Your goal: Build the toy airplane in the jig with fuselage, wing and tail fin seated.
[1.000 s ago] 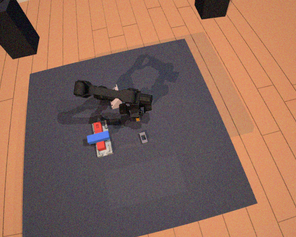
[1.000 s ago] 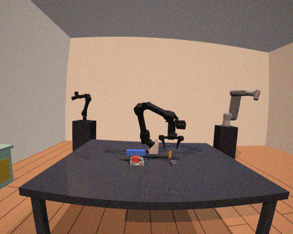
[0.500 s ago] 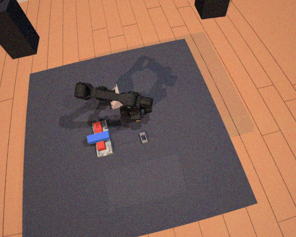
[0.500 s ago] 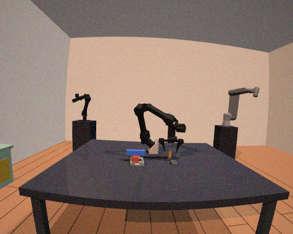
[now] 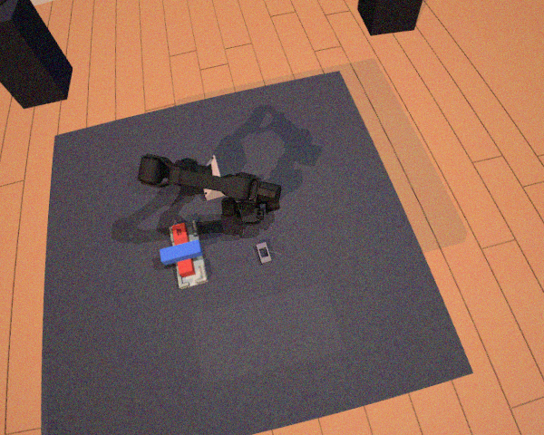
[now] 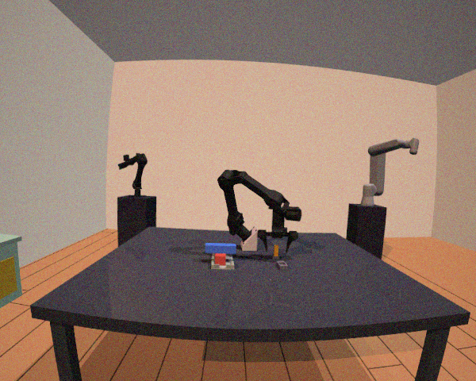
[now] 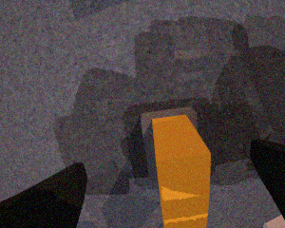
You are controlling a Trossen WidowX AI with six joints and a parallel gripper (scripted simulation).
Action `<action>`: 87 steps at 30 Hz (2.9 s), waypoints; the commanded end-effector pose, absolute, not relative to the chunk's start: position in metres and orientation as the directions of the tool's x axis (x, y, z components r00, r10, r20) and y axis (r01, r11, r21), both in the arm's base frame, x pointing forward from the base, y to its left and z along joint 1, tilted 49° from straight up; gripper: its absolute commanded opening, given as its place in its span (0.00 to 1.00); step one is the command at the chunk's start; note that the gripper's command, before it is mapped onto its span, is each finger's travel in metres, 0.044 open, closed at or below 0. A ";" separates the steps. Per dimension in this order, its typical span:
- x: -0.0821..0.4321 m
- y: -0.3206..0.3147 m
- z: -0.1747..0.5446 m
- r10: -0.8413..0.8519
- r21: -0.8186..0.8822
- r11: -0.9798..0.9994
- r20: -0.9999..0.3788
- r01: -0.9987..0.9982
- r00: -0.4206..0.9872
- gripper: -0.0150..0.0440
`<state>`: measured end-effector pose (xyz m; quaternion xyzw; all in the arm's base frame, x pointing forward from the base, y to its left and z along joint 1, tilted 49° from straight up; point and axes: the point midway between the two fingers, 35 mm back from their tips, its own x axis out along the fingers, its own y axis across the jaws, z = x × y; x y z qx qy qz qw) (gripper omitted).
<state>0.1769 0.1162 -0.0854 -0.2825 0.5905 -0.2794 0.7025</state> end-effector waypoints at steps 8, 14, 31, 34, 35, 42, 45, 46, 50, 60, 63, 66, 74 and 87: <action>0.177 0.110 -0.088 -0.731 -0.733 0.678 -0.666 0.054 0.150 0.69; 0.177 0.110 -0.088 -0.731 -0.733 0.678 -0.666 0.054 0.150 0.42; 0.182 0.125 -0.082 -0.700 -0.701 0.709 -0.688 0.071 0.194 0.25; 0.183 0.131 -0.079 -0.690 -0.691 0.719 -0.694 0.076 0.206 0.25; 0.183 0.133 -0.078 -0.690 -0.692 0.718 -0.694 0.075 0.205 0.25; 0.181 0.149 -0.066 -0.695 -0.697 0.714 -0.693 0.068 0.193 0.25; 0.179 0.155 -0.060 -0.697 -0.699 0.712 -0.692 0.066 0.188 0.25; 0.179 0.158 -0.058 -0.698 -0.700 0.711 -0.691 0.065 0.187 0.25; 0.176 0.166 -0.050 -0.702 -0.704 0.707 -0.689 0.062 0.180 0.25; 0.169 0.187 -0.028 -0.713 -0.715 0.697 -0.682 0.056 0.164 0.25; 0.166 0.192 -0.021 -0.717 -0.719 0.693 -0.679 0.054 0.159 0.25; 0.163 0.198 -0.014 -0.721 -0.723 0.689 -0.675 0.053 0.155 0.25; 0.156 0.207 0.000 -0.729 -0.731 0.681 -0.669 0.051 0.147 0.25; 0.174 0.187 0.027 -0.719 -0.724 0.689 -0.680 0.024 0.146 0.25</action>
